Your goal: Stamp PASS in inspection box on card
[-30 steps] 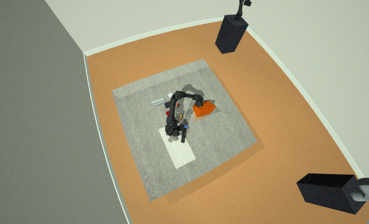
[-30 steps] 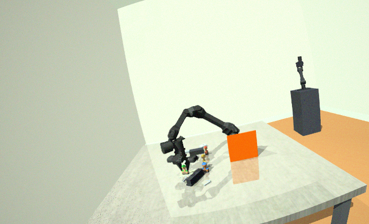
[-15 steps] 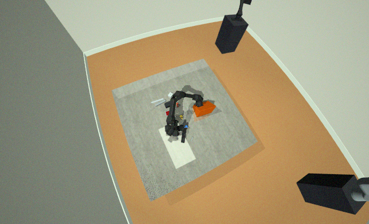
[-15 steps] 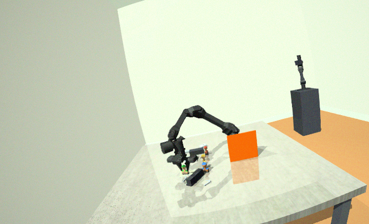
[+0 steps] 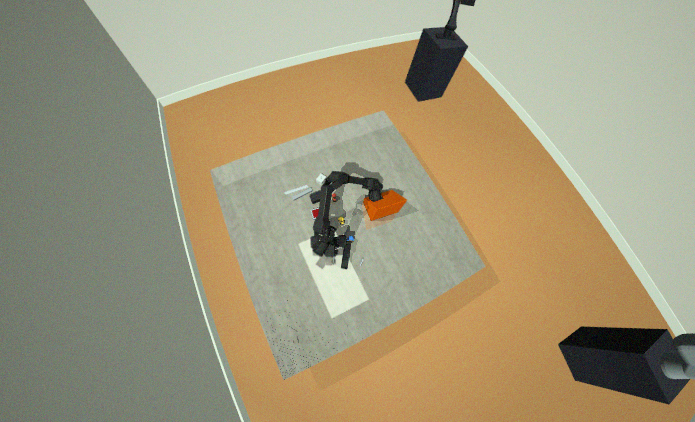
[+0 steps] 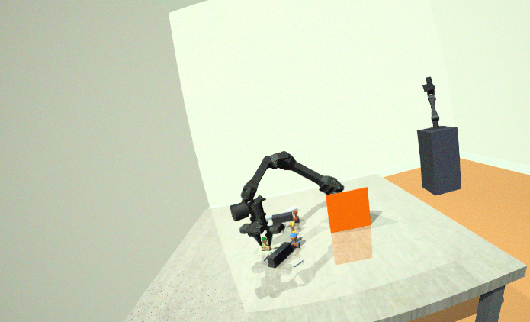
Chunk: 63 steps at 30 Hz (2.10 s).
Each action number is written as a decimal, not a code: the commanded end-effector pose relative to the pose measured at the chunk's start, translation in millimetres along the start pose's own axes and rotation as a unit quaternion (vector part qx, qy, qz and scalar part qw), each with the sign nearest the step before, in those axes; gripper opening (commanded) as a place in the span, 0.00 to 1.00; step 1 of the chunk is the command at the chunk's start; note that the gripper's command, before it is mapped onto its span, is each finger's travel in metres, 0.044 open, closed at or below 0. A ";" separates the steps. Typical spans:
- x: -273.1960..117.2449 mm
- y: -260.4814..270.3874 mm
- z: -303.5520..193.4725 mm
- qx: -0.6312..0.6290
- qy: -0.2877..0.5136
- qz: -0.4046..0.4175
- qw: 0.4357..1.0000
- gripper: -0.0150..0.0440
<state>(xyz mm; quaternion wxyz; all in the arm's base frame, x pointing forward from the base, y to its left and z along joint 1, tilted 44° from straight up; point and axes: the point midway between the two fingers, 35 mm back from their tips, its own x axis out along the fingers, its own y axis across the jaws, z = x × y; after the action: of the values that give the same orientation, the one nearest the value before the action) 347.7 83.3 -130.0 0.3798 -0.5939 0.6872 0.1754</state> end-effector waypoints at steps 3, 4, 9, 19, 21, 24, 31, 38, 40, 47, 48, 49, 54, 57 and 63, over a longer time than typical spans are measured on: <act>-1.7 -0.6 -0.6 0.000 0.001 0.000 1.000 0.25; -2.2 -0.6 -0.6 0.000 0.001 0.000 1.000 0.25; -4.6 -0.6 -0.6 0.000 0.001 0.000 1.000 0.25; -9.2 -0.5 -0.5 0.000 0.001 0.000 1.000 0.25; -10.3 -0.6 -0.4 0.000 0.001 0.000 1.000 0.25; -14.7 -0.8 0.0 0.000 0.001 0.000 1.000 0.25; -25.9 -1.2 0.7 0.000 0.000 0.000 1.000 0.25; -37.2 -1.3 1.1 0.000 0.000 0.001 1.000 0.25; -40.5 -1.3 1.1 0.000 0.000 0.001 1.000 0.25; -51.9 -1.0 1.1 0.000 0.000 0.001 1.000 0.25; -53.5 -0.9 1.1 0.000 0.000 0.001 1.000 0.25; -55.1 -0.9 1.1 0.000 0.000 0.001 1.000 0.25; -63.3 -0.4 0.8 0.000 0.000 0.001 1.000 0.25; -68.3 -0.1 0.6 0.000 0.000 0.001 1.000 0.25; -71.0 -2.7 -3.1 0.000 0.000 0.001 1.000 0.25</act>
<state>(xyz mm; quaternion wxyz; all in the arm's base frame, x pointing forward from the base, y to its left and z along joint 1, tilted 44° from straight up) 348.6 129.2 -80.4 0.3777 -0.5946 0.6877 0.1760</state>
